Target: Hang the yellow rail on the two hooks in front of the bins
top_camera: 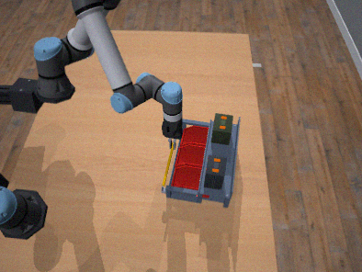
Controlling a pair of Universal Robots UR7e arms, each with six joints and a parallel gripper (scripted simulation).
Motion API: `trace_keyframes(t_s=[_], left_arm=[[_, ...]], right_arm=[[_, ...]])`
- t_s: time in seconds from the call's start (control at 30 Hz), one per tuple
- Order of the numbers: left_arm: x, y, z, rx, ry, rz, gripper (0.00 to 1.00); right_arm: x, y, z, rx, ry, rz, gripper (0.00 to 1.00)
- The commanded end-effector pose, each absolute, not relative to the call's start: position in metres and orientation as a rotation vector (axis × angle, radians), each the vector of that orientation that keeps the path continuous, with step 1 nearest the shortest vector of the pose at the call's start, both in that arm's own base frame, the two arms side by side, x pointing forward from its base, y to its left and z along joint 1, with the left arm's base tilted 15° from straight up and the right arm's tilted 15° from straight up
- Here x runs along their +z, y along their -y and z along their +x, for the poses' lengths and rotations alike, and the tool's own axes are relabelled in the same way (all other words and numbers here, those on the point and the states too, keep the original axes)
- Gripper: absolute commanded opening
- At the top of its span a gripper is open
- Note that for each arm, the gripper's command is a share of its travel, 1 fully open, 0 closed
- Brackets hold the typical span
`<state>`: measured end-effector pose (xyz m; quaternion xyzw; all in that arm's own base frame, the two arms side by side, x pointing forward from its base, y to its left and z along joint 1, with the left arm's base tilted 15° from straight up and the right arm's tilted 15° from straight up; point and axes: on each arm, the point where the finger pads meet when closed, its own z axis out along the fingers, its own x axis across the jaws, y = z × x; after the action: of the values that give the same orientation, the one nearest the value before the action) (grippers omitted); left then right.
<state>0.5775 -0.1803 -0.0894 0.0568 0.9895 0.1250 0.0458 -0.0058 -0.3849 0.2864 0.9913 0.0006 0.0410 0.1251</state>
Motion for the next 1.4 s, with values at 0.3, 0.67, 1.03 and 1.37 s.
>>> trace_keyframes(t_s=[0.3,0.67,1.03,1.37], left_arm=[[-0.089,0.181,0.578,0.38,-3.02,0.173,0.0],[-0.09,0.18,0.578,0.38,-3.02,0.173,0.0],[-0.095,0.179,0.579,0.38,-3.02,0.174,0.0],[-0.1,0.178,0.579,0.38,-3.02,0.174,0.0]], right_arm=[[0.287,0.385,-0.006,0.12,-0.002,2.887,1.0],[0.287,0.385,-0.006,0.12,-0.002,2.887,1.0],[0.287,0.385,-0.006,0.12,-0.002,2.887,1.0],[0.287,0.385,-0.006,0.12,-0.002,2.887,1.0]])
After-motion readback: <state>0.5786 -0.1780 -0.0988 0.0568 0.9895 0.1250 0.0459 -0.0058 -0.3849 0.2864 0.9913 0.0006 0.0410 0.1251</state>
